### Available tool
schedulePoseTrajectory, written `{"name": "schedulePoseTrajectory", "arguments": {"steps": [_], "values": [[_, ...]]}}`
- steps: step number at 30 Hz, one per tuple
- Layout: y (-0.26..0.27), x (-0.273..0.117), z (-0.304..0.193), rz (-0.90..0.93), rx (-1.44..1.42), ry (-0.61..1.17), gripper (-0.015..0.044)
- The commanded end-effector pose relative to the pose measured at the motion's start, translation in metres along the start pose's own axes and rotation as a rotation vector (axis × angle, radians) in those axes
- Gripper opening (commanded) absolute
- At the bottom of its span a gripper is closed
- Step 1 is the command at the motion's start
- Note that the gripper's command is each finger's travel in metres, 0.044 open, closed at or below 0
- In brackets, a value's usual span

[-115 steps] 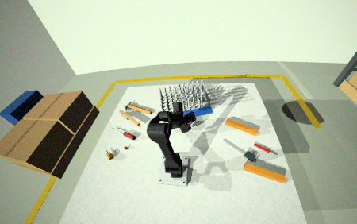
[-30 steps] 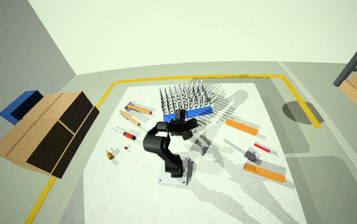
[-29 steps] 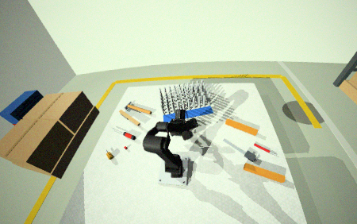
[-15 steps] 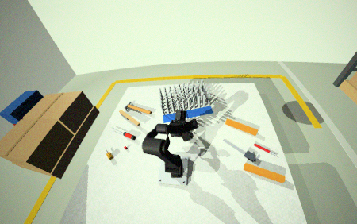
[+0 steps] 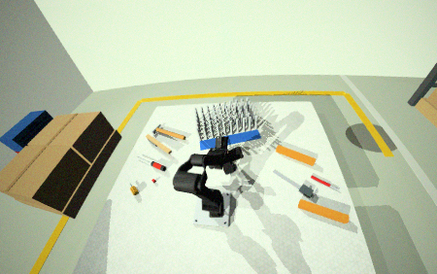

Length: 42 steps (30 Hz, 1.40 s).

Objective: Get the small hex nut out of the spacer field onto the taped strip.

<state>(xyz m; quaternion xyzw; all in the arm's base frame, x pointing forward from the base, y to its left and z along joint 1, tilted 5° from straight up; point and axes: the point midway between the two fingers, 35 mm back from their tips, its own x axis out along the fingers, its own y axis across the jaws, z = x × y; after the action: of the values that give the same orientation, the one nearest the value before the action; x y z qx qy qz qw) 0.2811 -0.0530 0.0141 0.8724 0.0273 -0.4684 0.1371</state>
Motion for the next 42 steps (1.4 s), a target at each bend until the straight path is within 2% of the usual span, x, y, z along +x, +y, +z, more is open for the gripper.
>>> {"name": "schedulePoseTrajectory", "arguments": {"steps": [1, 42], "values": [[0.000, -0.002, 0.002, -0.001, -0.005, 0.003, 0.0000], [0.000, -0.014, 0.019, -0.001, -0.005, 0.001, 0.0000]]}}
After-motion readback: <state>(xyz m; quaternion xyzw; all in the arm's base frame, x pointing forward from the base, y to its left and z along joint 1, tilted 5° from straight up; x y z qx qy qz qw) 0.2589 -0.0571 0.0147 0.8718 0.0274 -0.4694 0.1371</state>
